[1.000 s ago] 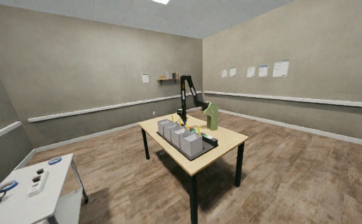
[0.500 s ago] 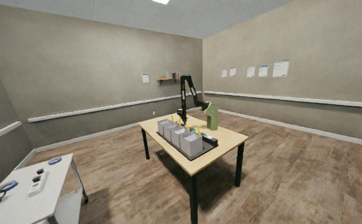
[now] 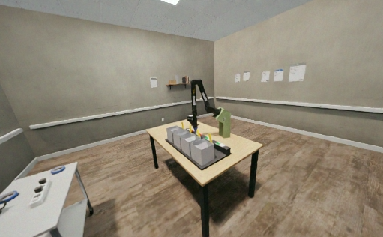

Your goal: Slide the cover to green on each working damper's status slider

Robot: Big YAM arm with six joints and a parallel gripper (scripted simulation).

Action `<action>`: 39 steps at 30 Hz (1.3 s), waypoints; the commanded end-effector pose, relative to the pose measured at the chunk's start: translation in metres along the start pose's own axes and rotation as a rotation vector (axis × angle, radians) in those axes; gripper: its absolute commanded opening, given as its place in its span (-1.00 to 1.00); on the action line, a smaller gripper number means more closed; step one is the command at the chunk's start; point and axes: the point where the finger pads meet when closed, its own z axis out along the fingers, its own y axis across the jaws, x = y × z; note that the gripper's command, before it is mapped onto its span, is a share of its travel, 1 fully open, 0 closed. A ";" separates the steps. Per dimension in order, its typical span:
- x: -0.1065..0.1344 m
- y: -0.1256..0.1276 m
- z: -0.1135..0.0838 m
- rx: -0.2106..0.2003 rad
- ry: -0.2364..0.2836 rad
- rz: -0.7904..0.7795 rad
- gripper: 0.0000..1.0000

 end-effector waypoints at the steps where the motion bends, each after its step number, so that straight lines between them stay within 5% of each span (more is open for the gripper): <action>1: 0.004 0.001 0.000 -0.006 0.004 0.001 -1.00; 18: 0.005 -0.002 0.003 0.004 0.010 0.003 -1.00; 35: -0.001 0.011 0.007 -0.029 -0.010 -0.003 -1.00; 39: 0.003 0.002 0.014 -0.005 0.005 0.001 -1.00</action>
